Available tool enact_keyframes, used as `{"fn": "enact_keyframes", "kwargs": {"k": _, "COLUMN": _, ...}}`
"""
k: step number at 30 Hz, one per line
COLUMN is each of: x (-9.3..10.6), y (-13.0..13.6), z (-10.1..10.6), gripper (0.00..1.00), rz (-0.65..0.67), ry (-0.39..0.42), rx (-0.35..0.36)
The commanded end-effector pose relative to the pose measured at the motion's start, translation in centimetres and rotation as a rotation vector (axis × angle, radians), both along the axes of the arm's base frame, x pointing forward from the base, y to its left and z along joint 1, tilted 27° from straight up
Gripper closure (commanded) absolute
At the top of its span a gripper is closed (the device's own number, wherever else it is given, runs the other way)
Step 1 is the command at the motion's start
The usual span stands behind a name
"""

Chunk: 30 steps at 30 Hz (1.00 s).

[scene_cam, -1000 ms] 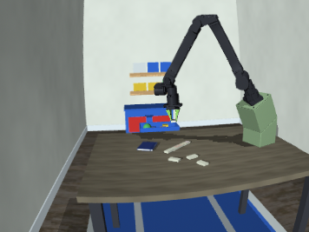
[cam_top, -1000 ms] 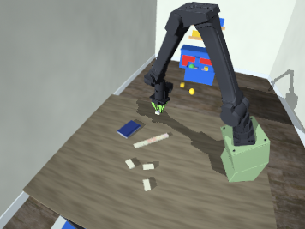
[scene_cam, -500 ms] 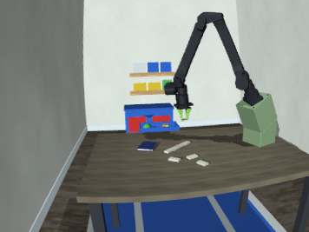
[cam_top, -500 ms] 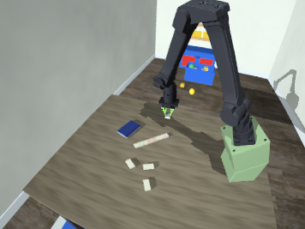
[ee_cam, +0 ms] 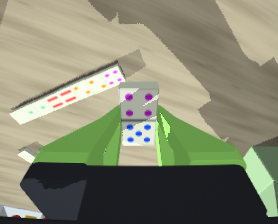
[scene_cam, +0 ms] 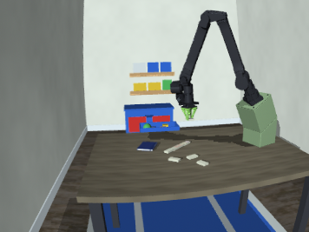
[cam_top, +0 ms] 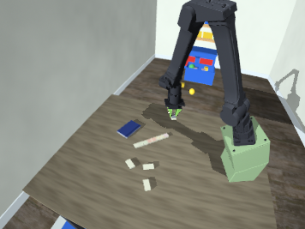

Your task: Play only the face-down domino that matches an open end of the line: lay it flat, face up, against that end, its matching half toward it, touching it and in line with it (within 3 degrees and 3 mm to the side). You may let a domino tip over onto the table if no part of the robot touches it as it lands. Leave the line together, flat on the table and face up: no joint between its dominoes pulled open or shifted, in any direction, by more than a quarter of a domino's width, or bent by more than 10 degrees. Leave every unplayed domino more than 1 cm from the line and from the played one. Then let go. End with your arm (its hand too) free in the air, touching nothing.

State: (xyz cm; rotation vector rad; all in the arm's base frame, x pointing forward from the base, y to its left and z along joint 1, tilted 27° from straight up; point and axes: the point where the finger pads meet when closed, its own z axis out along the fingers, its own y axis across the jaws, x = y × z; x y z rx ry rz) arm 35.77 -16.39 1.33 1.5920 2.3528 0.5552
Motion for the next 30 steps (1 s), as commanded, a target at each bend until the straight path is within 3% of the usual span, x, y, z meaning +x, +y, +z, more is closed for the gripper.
{"fn": "enact_keyframes", "kwargs": {"k": 1, "x": -0.5, "y": -0.9, "z": 1.2, "gripper": 0.79, "rz": 0.219, "ry": -0.097, "rx": -0.128}}
{"fn": "enact_keyframes", "kwargs": {"k": 9, "x": -0.8, "y": -0.9, "z": 1.2, "gripper": 0.79, "rz": 0.266, "ry": -0.111, "rx": -0.151}}
{"fn": "enact_keyframes", "kwargs": {"k": 10, "x": -1.2, "y": 0.0, "z": 0.0, "gripper": 0.79, "rz": 0.240, "ry": -0.068, "rx": -0.109}}
{"fn": "enact_keyframes", "kwargs": {"k": 19, "x": -0.8, "y": -0.9, "z": 0.9, "gripper": 0.79, "rz": 0.664, "ry": -0.184, "rx": -0.326}}
{"fn": "enact_keyframes", "kwargs": {"k": 26, "x": -0.8, "y": -0.9, "z": 0.9, "gripper": 0.79, "rz": 0.666, "ry": -0.185, "rx": -0.327}}
{"fn": "enact_keyframes", "kwargs": {"k": 27, "x": -1.0, "y": 0.0, "z": 0.1, "gripper": 0.79, "rz": 0.644, "ry": -0.162, "rx": -0.296}}
{"fn": "enact_keyframes", "kwargs": {"k": 30, "x": -1.0, "y": -0.3, "z": 0.3, "gripper": 0.79, "rz": 0.786, "ry": -0.194, "rx": -0.369}}
